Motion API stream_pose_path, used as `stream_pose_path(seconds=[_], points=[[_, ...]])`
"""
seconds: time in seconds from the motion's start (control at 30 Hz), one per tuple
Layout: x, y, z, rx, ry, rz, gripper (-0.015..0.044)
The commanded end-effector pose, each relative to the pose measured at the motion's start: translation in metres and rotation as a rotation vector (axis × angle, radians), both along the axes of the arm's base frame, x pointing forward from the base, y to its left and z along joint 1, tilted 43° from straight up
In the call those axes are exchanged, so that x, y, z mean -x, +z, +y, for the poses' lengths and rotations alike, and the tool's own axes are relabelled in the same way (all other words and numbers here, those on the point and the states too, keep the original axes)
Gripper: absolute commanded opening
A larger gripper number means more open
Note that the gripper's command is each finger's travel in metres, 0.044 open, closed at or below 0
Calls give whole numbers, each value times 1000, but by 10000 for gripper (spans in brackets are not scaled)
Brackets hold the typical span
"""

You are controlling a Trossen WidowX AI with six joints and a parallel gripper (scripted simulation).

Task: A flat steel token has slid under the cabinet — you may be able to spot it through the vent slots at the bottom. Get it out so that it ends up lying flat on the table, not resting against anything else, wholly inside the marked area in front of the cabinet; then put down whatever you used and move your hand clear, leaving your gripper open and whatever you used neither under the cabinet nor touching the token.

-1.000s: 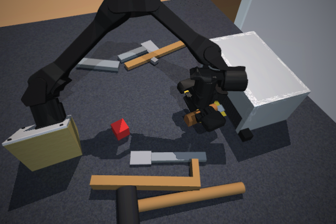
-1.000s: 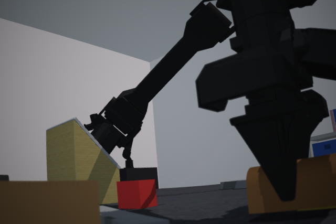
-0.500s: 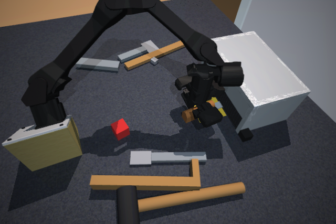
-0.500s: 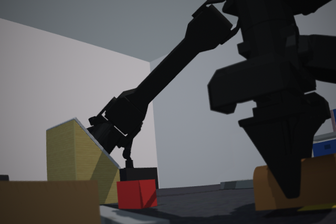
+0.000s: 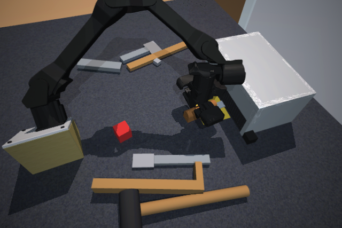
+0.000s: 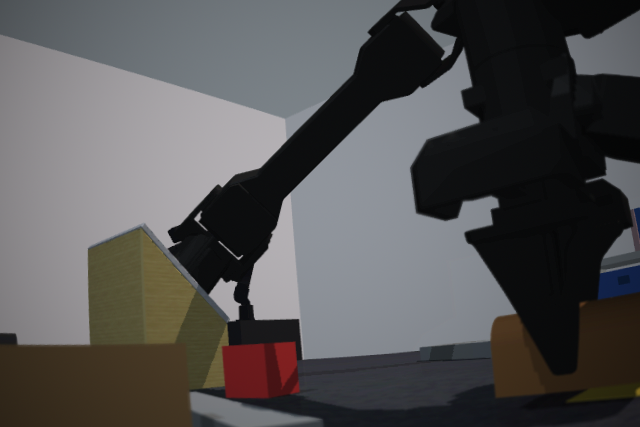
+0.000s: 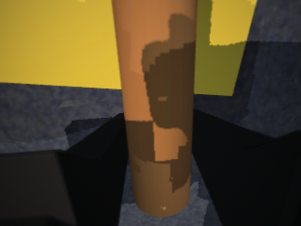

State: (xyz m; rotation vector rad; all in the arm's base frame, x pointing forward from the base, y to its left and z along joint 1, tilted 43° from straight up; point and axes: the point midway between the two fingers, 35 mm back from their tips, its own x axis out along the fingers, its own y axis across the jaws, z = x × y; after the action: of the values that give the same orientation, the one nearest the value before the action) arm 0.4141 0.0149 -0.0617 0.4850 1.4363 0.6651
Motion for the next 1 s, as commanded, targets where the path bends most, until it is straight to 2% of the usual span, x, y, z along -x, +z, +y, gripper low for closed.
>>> stream_pose_path(seconds=[0.0,0.97], points=[[1,1,3,-5,6,-3,0],[26,-3,0,-5,6,-1,0]])
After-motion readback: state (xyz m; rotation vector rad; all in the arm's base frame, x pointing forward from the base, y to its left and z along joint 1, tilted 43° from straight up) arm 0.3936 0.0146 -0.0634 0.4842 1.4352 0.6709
